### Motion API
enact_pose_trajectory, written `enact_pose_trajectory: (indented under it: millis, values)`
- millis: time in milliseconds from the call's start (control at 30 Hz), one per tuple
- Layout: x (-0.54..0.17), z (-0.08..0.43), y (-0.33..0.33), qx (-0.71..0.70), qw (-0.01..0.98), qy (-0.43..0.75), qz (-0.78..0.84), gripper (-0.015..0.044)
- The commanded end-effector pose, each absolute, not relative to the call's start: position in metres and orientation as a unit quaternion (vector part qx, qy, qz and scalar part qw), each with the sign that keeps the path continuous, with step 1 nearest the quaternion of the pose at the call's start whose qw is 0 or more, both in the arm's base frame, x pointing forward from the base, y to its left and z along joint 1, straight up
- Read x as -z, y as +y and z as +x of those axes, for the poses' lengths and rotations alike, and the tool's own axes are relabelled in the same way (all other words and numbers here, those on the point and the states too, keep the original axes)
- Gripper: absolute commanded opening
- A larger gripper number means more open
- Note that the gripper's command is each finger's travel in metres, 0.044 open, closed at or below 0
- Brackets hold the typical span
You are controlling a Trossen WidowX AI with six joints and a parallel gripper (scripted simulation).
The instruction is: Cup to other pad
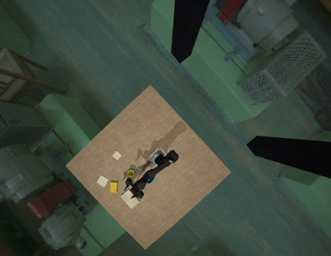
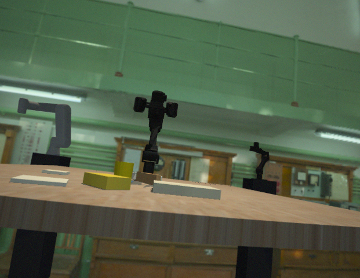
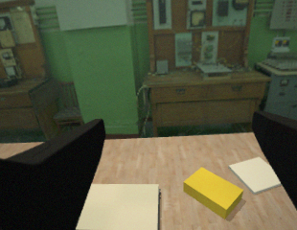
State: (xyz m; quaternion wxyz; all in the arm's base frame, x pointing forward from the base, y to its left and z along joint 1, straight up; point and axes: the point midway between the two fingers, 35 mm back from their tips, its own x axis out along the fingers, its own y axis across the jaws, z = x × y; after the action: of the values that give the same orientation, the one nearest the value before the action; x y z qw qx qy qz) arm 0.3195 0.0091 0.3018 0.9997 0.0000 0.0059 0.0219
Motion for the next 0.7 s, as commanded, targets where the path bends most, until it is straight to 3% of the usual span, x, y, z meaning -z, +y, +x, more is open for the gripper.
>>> enact_pose_trajectory:
  millis: [0, 267, 500, 667]
  values:
    - [-0.3, 0.321, 0.008, -0.021, 1.0, 0.013, -0.006, 0.0374]
    - [-0.206, 0.356, -0.027, -0.057, 0.916, 0.314, -0.243, 0.0167]
    - [-0.133, 0.333, -0.057, -0.239, 0.723, 0.534, -0.367, 0.0167]
    - [-0.111, 0.309, -0.067, -0.367, 0.61, 0.593, -0.378, 0.0167]
